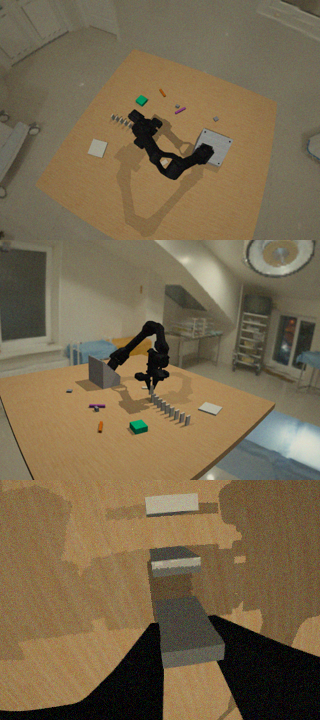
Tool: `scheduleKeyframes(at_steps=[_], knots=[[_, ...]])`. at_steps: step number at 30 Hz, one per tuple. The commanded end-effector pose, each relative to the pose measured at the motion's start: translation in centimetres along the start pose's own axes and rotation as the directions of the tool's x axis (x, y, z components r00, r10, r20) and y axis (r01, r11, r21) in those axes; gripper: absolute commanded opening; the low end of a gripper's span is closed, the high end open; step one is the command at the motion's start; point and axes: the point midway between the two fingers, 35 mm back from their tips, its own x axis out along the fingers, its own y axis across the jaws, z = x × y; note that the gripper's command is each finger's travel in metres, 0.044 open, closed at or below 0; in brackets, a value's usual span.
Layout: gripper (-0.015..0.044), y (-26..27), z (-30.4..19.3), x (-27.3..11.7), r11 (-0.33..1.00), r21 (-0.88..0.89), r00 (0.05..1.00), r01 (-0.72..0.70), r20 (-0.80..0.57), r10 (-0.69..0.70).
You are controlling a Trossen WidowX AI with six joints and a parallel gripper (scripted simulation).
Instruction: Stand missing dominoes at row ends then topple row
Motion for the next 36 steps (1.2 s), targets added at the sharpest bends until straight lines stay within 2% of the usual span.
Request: scheduleKeyframes(at_steps=[1, 4, 16, 29, 33, 36], knots=[[0.0107, -0.1, -0.5, 2.2, 1.0, 0.011, 1.0, -0.007, -0.01, 0.007], [0.0107, 0.0, -0.8, 3.3, 1.0, 0.011, 1.0, -0.01, -0.011, 0.01], [0.0107, 0.0, -0.8, 3.4, 1.0, 0.011, 1.0, -0.01, -0.011, 0.01], [0.044, 0.0, -0.8, 3.4, 1.0, 0.011, 1.0, -0.01, -0.011, 0.01], [0.044, -0.1, -0.6, 2.4, 1.0, 0.01, 1.0, -0.007, -0.01, 0.007], [0.044, -0.2, 0.0, -2.1, 1.0, 0.01, 1.0, 0.001, -0.007, -0.001]])
